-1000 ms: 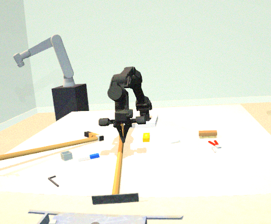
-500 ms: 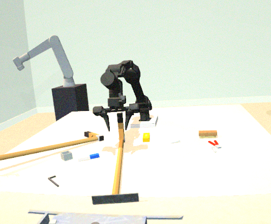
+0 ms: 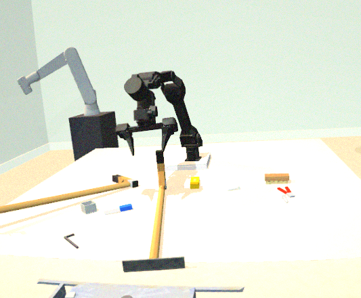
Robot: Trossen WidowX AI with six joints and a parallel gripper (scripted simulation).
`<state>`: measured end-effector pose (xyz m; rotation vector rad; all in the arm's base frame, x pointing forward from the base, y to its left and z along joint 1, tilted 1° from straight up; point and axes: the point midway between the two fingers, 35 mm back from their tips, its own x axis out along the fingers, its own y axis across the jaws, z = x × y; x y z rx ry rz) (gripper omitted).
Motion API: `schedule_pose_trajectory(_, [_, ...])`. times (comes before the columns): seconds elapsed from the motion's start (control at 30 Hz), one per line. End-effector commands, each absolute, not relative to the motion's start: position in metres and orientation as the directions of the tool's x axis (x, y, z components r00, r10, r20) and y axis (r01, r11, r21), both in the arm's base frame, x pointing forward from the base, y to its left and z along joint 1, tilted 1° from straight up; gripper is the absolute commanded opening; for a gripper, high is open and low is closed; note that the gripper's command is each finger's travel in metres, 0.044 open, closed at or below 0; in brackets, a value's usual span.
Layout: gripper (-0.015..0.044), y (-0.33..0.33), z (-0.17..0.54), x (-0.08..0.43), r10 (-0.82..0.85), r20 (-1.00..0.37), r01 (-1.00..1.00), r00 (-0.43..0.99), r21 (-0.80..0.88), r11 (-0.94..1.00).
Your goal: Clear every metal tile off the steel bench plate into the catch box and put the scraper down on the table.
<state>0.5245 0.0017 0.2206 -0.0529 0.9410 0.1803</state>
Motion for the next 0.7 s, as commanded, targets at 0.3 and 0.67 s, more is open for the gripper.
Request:
schedule_pose_trajectory(0.3, [0.044,-0.019,0.26,0.497,0.158,-0.748,-0.161,0.645,0.069,0.984])
schedule_pose_trajectory(0.67, [0.044,-0.034,0.294,0.471,0.171,-0.687,-0.152,0.706,0.089,0.984])
